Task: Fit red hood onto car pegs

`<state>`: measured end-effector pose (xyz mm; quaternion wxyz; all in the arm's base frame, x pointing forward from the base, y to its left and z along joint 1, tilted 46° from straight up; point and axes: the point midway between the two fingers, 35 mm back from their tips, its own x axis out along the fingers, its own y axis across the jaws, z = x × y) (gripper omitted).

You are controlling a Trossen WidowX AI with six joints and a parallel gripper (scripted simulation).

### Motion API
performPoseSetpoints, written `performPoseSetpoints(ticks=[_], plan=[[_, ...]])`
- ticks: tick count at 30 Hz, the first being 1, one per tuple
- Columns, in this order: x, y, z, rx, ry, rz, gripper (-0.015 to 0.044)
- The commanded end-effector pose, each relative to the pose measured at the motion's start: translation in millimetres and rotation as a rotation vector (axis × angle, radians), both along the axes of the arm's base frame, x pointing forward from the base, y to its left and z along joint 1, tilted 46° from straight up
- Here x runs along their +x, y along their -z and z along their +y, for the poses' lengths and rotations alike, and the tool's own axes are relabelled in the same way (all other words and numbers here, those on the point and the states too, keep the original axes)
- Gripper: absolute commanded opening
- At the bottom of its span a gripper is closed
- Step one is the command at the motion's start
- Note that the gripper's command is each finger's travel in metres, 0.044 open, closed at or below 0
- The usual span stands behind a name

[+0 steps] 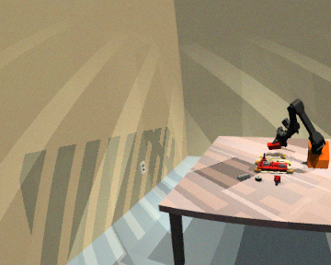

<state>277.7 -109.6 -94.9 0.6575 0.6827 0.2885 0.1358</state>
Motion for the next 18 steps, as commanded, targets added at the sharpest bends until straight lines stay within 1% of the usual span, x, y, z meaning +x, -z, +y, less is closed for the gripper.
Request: performPoseSetpoints(ticks=[1,12,18], plan=[[0.2,-0.8,0.2,0.075,0.016,0.047,0.0],[0.1,-0.6,0.3,0.226,0.052,0.155,0.0],[-0.2,0.3,0.9,0.359,0.084,0.251,0.0]])
